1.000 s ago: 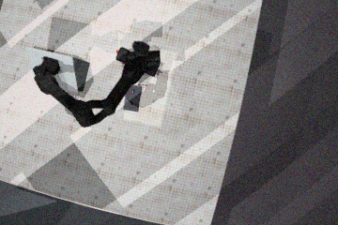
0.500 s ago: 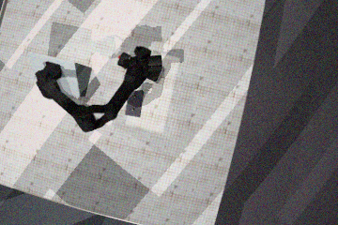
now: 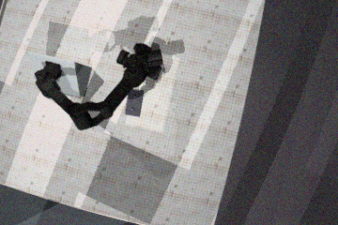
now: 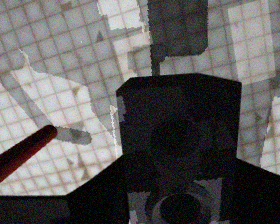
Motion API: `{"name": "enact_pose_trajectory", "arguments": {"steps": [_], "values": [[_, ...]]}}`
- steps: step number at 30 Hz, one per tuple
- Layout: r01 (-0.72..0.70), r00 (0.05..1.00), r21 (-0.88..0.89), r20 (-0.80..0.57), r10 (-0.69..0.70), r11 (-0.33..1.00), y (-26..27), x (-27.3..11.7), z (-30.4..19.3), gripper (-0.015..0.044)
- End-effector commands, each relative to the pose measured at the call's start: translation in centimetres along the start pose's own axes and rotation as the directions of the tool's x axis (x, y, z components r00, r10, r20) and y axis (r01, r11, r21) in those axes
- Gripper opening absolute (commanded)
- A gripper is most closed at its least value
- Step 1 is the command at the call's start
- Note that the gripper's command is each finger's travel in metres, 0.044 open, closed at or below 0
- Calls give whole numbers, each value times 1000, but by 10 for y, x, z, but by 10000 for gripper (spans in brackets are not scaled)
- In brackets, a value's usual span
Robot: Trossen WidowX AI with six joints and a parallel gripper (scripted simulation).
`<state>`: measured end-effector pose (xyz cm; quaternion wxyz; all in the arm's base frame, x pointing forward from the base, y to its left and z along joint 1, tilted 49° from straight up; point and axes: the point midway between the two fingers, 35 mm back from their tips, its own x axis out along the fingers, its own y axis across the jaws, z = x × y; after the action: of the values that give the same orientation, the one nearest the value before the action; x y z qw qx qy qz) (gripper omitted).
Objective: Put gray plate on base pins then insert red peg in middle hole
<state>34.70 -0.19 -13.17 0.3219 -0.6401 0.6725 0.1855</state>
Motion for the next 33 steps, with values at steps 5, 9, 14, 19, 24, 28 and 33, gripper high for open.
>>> {"name": "enact_pose_trajectory", "arguments": {"steps": [5,9,14,19,24,28,33], "values": [[2,1000,7,8,-2,1000,-1,-28,1,0],[2,1000,7,8,-2,1000,0,-41,1,0],[2,1000,8,7,-2,1000,1,-57,1,0],[1,1000,8,5,-1,1000,3,-73,0,0],[1,1000,9,2,-1,1000,6,-88,-1,0],[1,1000,8,2,-1,1000,6,-90,-2,0],[0,1000,-13,9,0,1000,0,-85,-12,0]]}}
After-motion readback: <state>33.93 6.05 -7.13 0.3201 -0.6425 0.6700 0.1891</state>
